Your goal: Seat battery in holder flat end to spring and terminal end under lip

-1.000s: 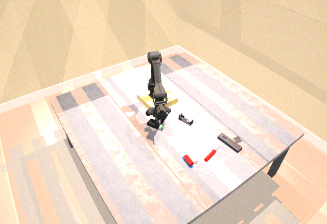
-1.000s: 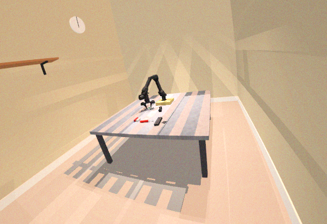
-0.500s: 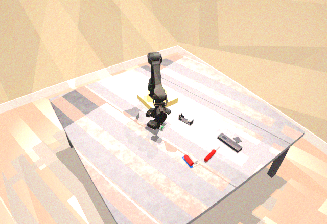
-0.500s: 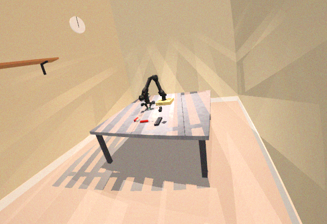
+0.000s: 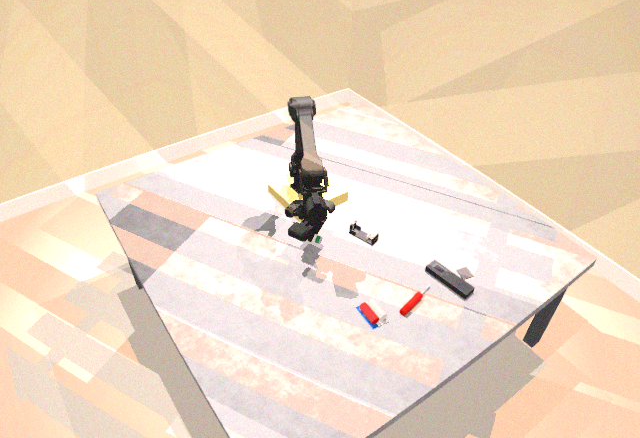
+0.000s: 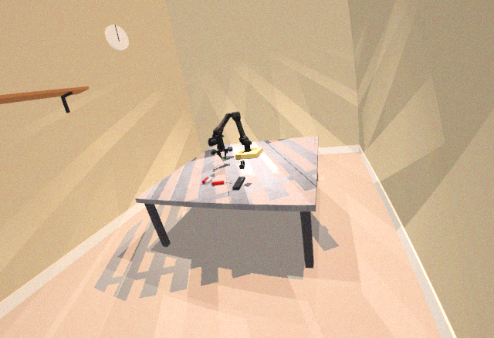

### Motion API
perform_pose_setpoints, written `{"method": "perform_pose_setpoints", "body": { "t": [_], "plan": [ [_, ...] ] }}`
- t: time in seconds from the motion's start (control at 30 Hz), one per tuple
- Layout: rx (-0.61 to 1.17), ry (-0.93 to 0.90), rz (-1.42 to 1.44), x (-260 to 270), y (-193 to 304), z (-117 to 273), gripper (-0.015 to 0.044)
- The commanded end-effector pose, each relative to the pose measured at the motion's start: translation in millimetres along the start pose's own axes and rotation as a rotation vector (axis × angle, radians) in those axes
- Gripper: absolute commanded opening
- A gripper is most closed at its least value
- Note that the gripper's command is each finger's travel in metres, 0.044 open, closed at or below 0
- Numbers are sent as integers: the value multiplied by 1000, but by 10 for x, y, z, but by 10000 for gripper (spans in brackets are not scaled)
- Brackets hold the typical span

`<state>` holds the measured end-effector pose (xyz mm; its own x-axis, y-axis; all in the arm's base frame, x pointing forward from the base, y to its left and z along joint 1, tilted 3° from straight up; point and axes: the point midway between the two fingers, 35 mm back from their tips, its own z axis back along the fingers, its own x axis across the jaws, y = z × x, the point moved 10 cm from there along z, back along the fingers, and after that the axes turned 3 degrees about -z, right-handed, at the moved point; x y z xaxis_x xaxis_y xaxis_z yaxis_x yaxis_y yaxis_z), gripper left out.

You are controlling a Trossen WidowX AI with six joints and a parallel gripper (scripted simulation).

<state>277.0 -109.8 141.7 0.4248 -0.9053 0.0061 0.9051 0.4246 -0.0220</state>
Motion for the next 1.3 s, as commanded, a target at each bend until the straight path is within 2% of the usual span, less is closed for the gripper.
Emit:
{"method": "perform_pose_setpoints", "body": {
  "t": [0.0,0.37,0.83,1.0,1.27],
  "plan": [
    [-9,9,-1,-43,30,8,85],
    [1,12,-45,-586,555,123,85],
    [1,15,-132,-1522,1018,279,85],
    [-11,15,-139,-1567,1034,267,85],
    [-140,17,-138,-1557,1127,55,85]
  ]
}}
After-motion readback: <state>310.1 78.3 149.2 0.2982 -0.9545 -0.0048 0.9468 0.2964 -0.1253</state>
